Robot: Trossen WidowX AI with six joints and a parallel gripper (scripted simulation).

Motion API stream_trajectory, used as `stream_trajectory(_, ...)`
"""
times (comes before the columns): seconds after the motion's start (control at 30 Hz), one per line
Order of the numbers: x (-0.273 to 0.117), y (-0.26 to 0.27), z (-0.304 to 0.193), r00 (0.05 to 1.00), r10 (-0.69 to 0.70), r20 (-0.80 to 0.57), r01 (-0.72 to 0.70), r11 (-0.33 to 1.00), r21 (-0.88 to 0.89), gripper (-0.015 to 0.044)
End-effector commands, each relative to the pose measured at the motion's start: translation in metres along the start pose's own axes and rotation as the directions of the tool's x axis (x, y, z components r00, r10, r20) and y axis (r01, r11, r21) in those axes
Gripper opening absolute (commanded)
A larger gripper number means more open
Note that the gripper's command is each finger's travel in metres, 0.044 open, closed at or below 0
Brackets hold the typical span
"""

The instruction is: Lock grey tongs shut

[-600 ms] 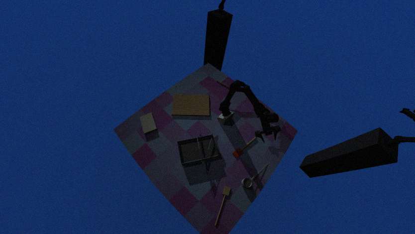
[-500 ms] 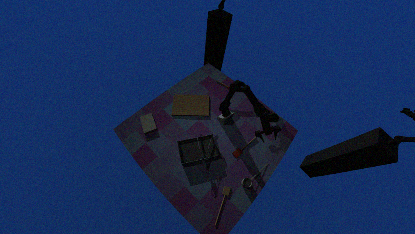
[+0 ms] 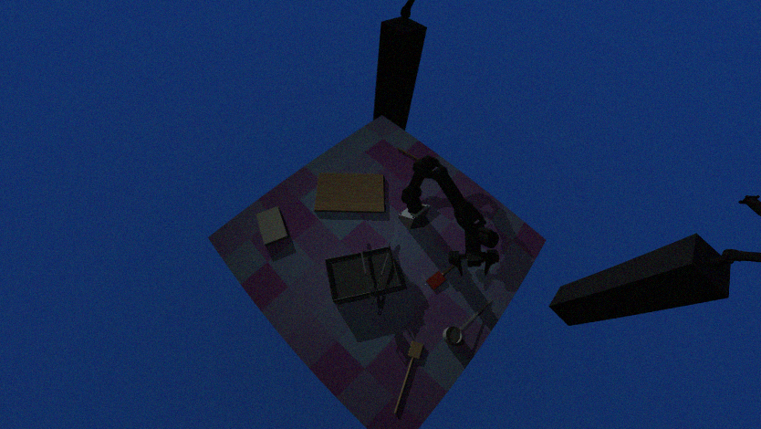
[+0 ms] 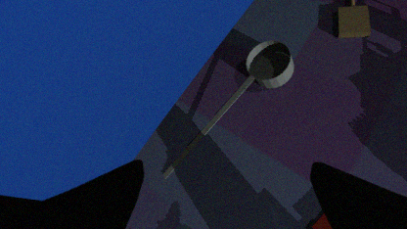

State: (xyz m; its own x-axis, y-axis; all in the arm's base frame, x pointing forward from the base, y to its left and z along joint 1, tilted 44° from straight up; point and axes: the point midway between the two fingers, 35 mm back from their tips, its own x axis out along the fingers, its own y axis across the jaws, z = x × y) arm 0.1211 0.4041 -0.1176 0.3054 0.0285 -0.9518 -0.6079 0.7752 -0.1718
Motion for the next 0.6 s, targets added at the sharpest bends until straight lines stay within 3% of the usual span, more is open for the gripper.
stream_trajectory(0.0, 0.01, -0.06, 0.038, 0.991, -0.116, -0.067, 0.116, 0.993, -0.01, 0.044)
stream_trajectory(0.3, 0.016, -0.188, 0.08, 0.921, -0.293, -0.259, 0.276, 0.956, -0.1, 0.044)
stream_trajectory(0.57, 0.004, -0.304, 0.084, 0.803, -0.373, -0.465, 0.315, 0.928, -0.201, 0.044)
